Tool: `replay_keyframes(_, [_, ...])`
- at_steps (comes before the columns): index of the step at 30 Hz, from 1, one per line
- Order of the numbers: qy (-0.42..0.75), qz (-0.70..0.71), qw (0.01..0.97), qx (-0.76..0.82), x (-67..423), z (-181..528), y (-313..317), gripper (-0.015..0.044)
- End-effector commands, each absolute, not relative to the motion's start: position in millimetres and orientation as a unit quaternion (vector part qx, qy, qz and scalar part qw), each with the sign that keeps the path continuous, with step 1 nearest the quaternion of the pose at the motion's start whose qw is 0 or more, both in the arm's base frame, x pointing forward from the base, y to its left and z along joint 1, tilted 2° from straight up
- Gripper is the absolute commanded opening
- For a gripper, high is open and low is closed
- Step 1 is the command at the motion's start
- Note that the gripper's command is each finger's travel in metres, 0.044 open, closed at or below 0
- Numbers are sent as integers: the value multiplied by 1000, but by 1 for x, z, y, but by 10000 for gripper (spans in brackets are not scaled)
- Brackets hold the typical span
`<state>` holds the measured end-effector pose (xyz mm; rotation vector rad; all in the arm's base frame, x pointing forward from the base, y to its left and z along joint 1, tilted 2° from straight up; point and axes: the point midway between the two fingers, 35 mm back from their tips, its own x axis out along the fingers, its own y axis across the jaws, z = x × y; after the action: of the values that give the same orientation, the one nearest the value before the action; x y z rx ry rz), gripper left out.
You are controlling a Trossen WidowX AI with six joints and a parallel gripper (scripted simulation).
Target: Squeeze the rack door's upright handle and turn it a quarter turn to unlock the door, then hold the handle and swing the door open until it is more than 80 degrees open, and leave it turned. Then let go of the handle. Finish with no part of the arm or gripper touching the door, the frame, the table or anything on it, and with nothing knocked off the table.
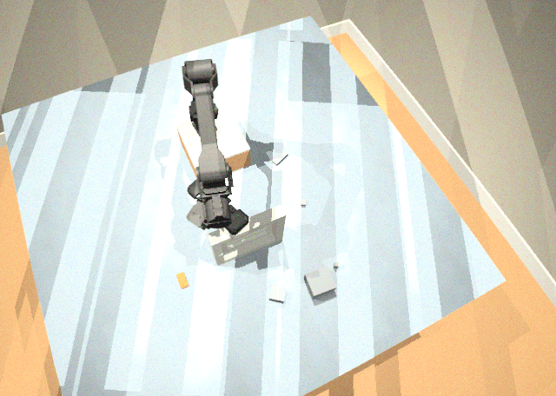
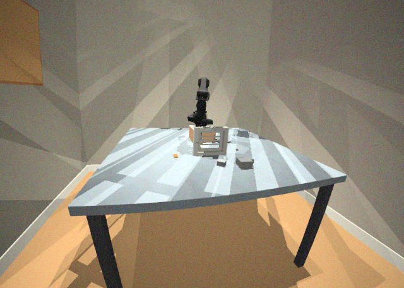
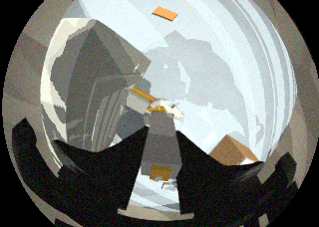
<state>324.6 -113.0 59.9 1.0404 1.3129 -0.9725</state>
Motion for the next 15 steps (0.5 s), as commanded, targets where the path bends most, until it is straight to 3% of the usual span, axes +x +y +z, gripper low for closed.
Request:
replay_keyframes(1, [513,-469,514,502,324,58,-111,17])
replay_keyframes(11, [386,-578,379,610,324,58,-111,17])
replay_keyframes(15, [377,-585,369,617,324,58,-111,17])
